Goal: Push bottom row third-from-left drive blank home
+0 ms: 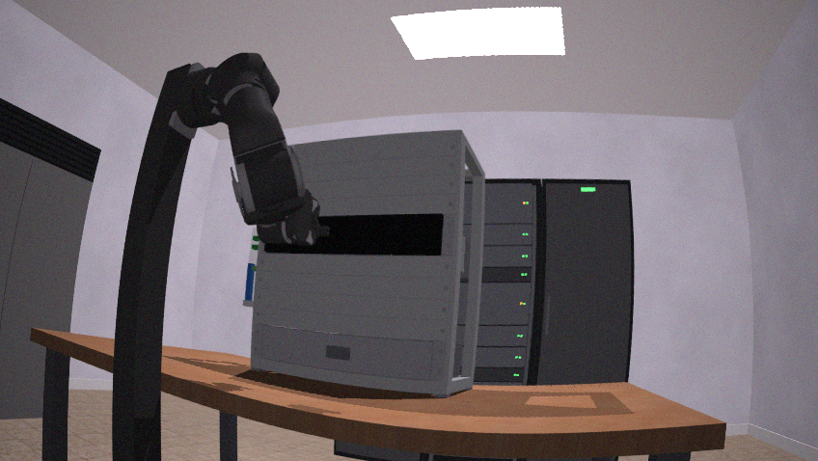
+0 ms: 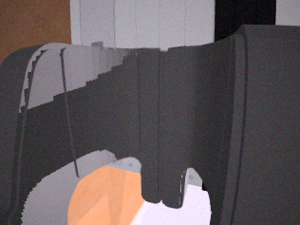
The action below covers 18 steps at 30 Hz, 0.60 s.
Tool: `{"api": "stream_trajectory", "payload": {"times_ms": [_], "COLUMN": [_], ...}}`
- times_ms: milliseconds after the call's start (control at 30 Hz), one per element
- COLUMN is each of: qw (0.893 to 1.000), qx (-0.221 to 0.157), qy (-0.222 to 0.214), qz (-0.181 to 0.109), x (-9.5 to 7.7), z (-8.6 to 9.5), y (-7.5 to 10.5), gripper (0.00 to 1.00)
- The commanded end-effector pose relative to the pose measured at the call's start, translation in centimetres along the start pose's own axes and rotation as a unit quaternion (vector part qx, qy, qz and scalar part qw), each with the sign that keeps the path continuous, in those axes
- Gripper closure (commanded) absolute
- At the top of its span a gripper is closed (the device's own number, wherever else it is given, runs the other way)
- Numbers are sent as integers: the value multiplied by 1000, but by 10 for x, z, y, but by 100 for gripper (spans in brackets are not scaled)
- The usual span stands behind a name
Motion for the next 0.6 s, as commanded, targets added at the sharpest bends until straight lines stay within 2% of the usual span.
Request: {"api": "stream_trajectory", "payload": {"times_ms": [0, 233, 567], "qw": [1000, 1000, 1000], "qx": [-15, -15, -15], "qy": [1, 1, 1], "qz": [-3, -3, -3], "x": [-1, -3, -4], "z": [5, 3, 2], "y": [4, 27, 40], "gripper": [100, 100, 100]}}
Point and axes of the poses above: the point where the finger pads meet when closed, its own y axis back along the fingers, its own z axis across the jaws, x = y × z, the point moved 4 cm from there along y, back along the fingers
